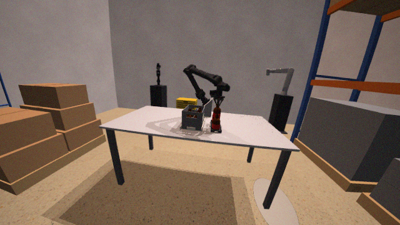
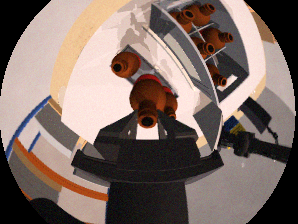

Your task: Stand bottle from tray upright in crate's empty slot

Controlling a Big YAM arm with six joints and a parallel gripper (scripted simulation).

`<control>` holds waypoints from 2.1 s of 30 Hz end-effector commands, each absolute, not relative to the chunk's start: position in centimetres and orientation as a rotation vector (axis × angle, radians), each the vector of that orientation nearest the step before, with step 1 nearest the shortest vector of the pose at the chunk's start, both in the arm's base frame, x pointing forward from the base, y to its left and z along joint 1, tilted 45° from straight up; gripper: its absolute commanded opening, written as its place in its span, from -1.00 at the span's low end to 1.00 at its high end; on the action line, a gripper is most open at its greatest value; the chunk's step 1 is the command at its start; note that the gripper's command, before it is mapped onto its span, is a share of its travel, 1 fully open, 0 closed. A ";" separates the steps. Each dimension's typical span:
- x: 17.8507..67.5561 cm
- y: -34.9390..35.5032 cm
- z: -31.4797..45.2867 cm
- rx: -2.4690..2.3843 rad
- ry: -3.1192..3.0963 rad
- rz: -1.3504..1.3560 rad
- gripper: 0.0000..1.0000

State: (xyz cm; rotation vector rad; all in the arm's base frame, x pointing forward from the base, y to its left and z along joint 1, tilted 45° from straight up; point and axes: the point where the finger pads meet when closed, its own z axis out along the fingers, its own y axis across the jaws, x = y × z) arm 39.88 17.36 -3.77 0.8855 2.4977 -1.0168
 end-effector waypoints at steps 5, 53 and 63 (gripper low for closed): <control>41.3 20.7 -1.7 0.881 2.482 -0.914 -1.00; 41.1 22.5 0.1 0.883 2.484 -0.910 -1.00; 40.9 23.0 0.5 0.881 2.485 -0.916 -1.00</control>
